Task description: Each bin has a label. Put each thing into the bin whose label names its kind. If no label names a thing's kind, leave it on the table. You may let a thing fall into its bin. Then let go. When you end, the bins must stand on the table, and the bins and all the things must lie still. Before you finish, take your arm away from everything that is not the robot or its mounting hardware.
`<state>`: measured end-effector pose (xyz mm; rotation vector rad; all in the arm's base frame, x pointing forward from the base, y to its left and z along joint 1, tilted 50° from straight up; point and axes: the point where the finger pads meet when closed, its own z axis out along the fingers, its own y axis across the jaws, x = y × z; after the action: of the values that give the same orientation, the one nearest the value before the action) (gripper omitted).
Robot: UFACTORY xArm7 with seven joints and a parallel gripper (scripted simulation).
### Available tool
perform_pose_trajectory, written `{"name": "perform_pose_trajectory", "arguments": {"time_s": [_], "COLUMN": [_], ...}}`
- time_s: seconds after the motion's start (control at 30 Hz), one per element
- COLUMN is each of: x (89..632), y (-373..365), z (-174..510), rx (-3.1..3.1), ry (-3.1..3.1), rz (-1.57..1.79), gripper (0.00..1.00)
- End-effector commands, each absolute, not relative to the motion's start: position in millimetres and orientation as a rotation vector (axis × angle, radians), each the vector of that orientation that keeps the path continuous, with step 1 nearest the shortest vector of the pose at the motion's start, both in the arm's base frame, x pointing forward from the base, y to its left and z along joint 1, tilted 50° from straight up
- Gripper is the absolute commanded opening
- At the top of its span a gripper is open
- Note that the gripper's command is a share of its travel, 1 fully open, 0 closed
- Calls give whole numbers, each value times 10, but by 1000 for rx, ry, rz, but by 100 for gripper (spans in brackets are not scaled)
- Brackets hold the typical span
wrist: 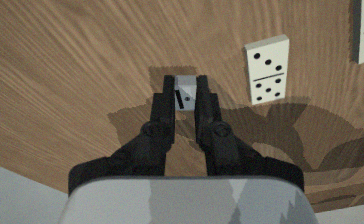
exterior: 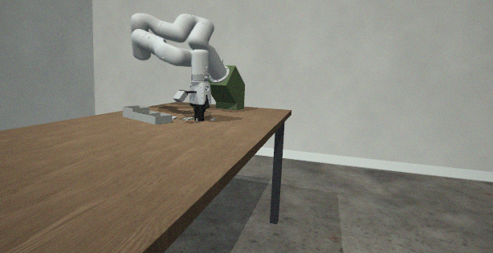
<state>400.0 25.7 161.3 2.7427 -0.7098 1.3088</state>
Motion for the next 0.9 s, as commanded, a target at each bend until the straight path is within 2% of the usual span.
{"name": "perform_pose_trajectory", "arguments": {"time_s": [0.0, 0.87], "x": [3998, 3949], "y": [262, 276], "z": [1617, 1660], "rx": [2743, 2743], "ry": [-708, -708], "rz": [1311, 1311], "gripper": [0, 0]}}
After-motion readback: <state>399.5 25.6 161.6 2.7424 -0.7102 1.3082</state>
